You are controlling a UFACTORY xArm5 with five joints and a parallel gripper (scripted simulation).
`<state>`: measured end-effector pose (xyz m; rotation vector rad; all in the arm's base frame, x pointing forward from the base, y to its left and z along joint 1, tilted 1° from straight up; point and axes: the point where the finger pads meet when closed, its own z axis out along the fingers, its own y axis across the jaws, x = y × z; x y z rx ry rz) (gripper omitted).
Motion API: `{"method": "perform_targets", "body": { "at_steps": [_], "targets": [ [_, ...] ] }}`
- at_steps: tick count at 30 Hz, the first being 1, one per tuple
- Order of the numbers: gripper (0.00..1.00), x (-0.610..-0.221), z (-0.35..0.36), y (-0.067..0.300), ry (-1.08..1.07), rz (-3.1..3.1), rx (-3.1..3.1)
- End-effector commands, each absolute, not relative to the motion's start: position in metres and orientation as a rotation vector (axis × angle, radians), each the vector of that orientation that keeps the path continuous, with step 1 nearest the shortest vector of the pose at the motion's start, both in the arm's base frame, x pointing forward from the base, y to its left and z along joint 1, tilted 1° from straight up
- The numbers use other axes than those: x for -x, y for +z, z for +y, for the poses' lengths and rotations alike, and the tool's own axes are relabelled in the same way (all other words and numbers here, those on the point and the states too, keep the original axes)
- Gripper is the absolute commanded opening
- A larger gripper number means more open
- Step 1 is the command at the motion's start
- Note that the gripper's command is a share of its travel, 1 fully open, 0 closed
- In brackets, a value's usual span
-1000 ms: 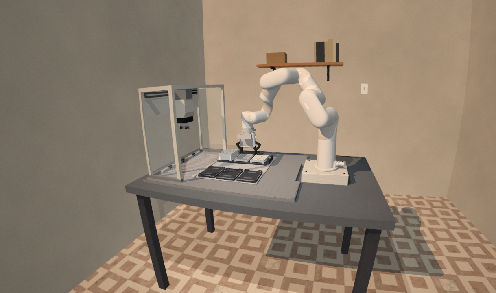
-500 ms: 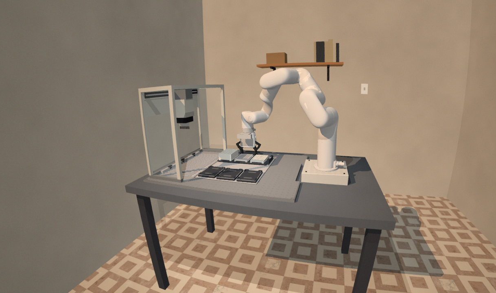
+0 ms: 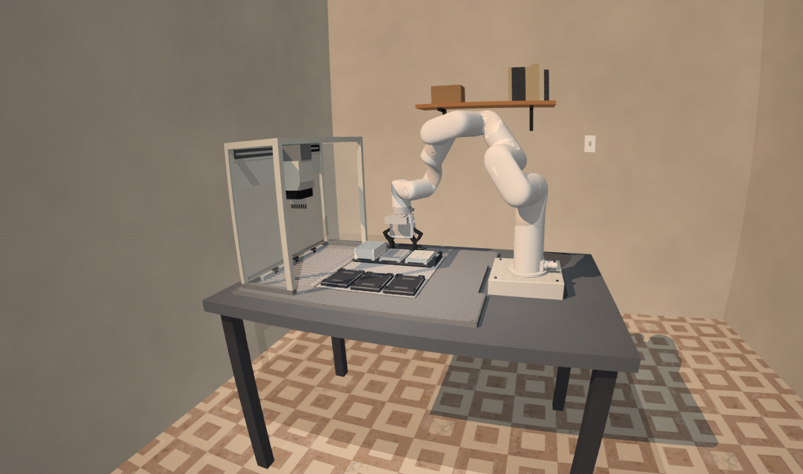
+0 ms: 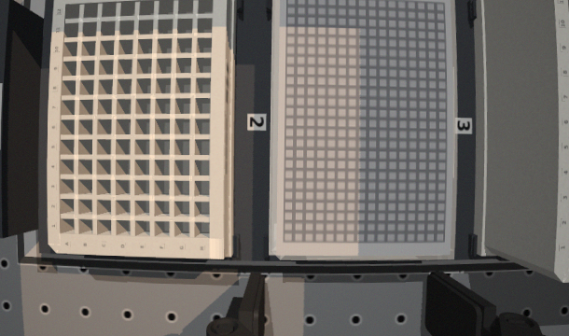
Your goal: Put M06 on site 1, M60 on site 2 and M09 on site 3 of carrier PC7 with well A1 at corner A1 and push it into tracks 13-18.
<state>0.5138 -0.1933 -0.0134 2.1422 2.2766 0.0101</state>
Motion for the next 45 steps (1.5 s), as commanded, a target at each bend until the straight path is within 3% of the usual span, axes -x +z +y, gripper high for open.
{"method": "perform_targets", "body": {
  "at_steps": [1,29,45],
  "targets": [
    [1.00,-0.515,-0.197,-0.012,0.025,2.276,-2.142],
    [1.00,-0.516,-0.208,-0.012,0.025,2.276,-2.142],
    [1.00,-0.516,-0.208,0.012,0.025,2.276,-2.142]
  ]
}}
